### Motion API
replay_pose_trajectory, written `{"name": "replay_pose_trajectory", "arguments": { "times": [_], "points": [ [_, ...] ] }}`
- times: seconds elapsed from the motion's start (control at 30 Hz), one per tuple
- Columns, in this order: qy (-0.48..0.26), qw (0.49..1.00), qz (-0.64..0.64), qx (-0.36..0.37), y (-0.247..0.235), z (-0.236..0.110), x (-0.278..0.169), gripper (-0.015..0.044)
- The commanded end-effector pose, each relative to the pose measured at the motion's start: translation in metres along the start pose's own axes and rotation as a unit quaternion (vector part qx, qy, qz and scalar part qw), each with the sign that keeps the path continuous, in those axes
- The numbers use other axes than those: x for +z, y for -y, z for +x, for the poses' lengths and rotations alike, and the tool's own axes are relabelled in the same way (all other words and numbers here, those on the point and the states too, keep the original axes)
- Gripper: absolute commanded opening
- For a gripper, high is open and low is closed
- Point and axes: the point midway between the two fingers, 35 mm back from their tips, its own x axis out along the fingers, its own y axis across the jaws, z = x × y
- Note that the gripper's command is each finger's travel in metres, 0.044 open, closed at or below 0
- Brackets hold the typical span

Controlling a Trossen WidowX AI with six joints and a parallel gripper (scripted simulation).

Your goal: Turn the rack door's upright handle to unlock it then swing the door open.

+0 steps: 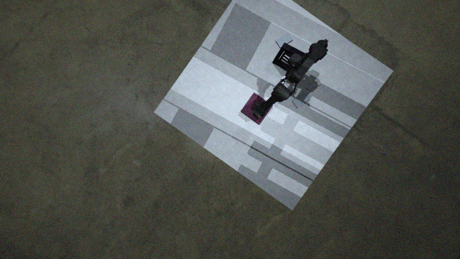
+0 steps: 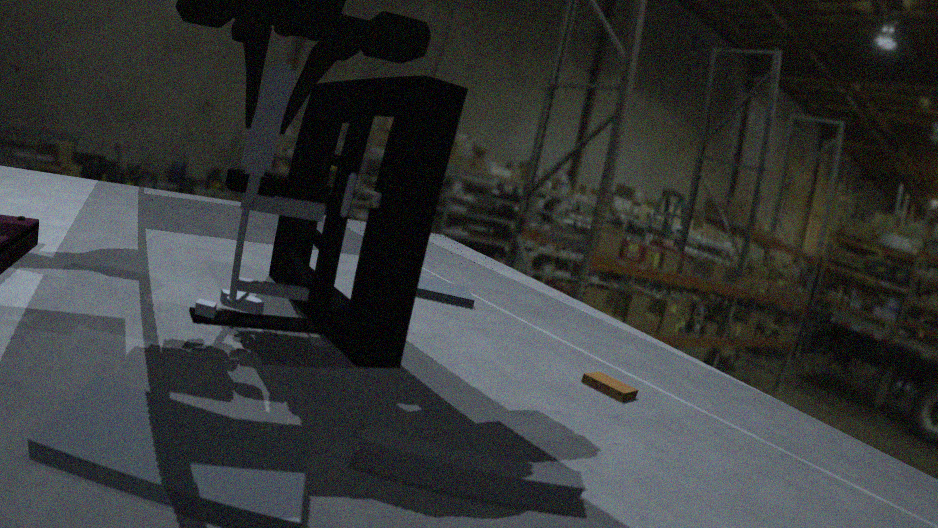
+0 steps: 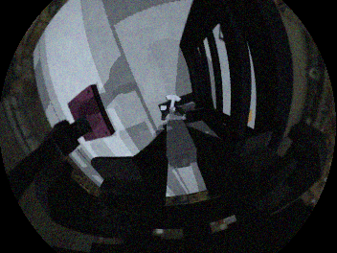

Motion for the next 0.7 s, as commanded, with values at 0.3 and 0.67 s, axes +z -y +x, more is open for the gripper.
{"name": "replay_pose_trajectory", "arguments": {
  "times": [0.3,0.67],
  "points": [
    [0.002,0.992,0.13,-0.004,-0.021,0.0,0.01,0.0011],
    [0.003,0.976,0.219,-0.003,-0.042,0.0,0.024,0.0011]
  ]
}}
